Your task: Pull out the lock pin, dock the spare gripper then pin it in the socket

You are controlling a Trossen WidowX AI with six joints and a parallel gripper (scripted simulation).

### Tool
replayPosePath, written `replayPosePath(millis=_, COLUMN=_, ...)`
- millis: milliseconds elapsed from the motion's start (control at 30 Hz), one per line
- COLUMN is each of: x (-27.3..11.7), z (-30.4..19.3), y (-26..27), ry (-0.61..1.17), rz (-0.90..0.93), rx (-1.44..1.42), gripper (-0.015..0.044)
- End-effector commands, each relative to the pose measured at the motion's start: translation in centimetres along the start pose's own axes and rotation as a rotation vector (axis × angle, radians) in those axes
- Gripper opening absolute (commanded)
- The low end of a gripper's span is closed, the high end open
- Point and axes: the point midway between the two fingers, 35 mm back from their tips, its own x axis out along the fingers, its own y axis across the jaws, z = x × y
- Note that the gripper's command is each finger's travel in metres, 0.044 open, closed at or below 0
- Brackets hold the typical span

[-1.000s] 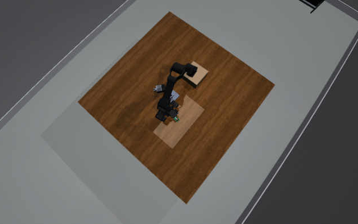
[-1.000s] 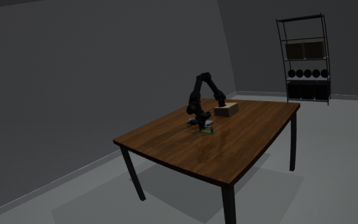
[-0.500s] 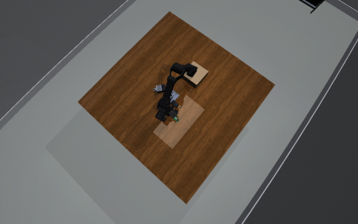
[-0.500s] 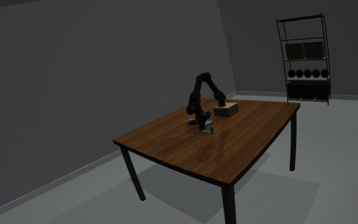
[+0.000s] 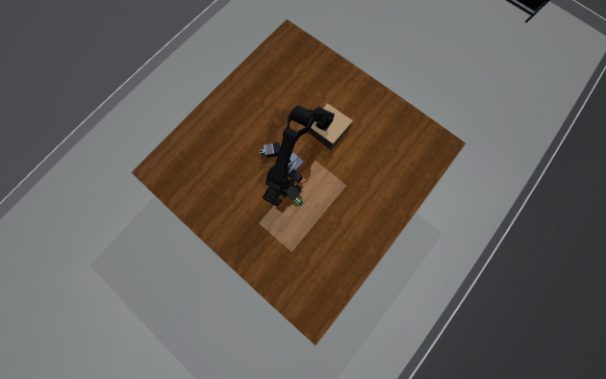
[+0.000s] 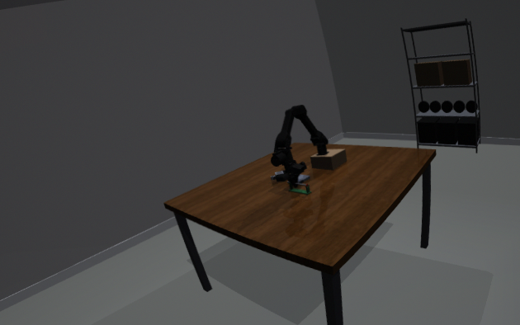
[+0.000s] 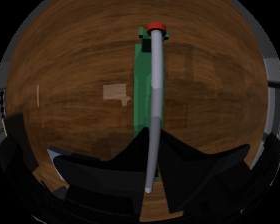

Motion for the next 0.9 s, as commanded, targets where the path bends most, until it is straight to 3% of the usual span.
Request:
replayPosePath(millis=0, x=0.0, z=0.0, y=0.0, ry=0.0, rz=0.0, rx=0.0, gripper=0.0053)
replayPosePath(millis=500, x=-1.3, z=0.2, y=0.2, ry=0.001, rz=0.007, rx=0.0, gripper=0.044)
replayPosePath(millis=867, x=-2.9, z=0.3, y=0.6, ry=0.007, rz=0.032, rx=-0.001, gripper=0.044)
